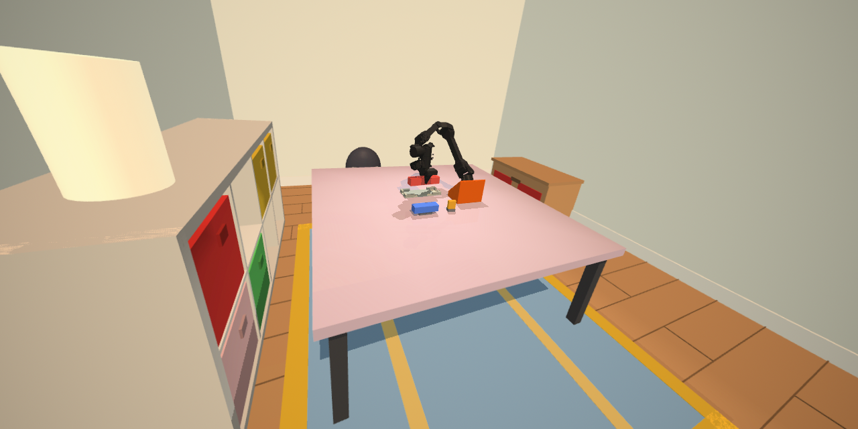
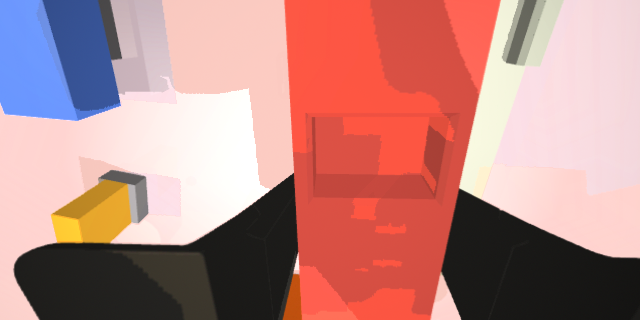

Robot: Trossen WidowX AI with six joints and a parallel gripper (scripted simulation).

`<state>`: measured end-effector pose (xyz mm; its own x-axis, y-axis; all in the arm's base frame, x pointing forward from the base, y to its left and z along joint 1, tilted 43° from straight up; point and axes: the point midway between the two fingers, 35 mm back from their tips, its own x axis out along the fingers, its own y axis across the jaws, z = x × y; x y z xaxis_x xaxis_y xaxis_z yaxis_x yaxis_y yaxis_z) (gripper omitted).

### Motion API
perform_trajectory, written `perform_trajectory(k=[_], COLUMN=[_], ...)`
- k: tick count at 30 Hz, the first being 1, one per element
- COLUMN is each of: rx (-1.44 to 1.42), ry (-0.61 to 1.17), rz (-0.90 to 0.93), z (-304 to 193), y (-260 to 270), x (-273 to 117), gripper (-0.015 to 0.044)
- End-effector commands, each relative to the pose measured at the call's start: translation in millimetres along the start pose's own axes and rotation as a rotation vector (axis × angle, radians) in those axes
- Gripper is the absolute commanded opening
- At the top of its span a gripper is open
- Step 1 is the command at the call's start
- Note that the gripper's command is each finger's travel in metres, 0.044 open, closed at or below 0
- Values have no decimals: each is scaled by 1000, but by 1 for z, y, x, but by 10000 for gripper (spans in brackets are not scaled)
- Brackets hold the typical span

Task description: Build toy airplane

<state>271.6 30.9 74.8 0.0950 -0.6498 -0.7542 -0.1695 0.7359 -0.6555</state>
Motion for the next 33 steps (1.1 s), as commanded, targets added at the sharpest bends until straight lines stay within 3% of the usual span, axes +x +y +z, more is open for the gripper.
perform_trajectory(k=[1,19,26,33], rx=[3,39,39,39], ry=[-4,1,1,1], rz=[-5,-25,-25,-25], z=[-2,-15,-15,-15], y=[-10,-52,-52,-52], x=[4,26,26,26], gripper=[0,0,184,196])
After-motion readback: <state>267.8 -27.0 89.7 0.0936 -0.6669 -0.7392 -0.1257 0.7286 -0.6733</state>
